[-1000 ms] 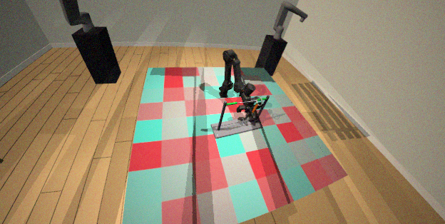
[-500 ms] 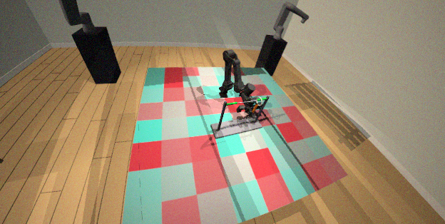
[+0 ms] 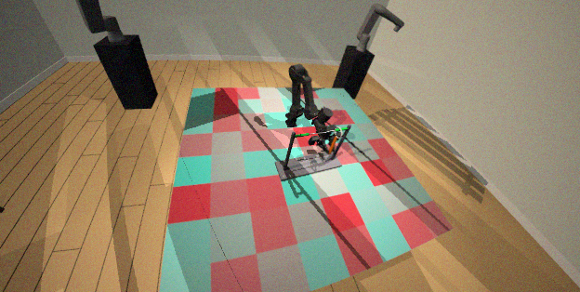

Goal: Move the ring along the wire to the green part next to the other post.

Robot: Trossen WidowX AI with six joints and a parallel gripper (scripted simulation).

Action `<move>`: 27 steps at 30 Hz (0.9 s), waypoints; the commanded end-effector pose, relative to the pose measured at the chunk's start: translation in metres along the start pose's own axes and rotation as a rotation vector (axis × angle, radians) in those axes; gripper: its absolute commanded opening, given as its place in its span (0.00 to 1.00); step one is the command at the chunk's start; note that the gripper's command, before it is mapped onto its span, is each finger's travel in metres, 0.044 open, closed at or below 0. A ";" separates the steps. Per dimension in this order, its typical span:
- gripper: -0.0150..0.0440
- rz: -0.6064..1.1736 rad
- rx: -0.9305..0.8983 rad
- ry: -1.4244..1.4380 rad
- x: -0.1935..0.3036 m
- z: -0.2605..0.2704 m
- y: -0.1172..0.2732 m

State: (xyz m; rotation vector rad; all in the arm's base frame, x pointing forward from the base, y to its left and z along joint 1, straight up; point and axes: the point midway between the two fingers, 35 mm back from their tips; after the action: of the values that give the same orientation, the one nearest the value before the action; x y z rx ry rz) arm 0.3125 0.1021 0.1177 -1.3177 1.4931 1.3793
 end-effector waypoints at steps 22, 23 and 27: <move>0.53 0.005 0.006 -0.008 0.002 -0.001 0.043; 0.53 0.005 0.006 -0.008 0.002 -0.001 0.043; 0.53 0.005 0.006 -0.008 0.002 -0.001 0.043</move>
State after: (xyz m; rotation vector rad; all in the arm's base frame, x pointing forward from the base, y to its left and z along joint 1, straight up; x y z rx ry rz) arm 0.2712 0.0976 0.1268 -1.3109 1.4960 1.3820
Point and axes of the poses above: the point midway between the two fingers, 35 mm back from their tips, its own y axis back along the fingers, its own z axis across the jaws, x = y × z, and after that the axes turned 11 degrees about y, right-handed
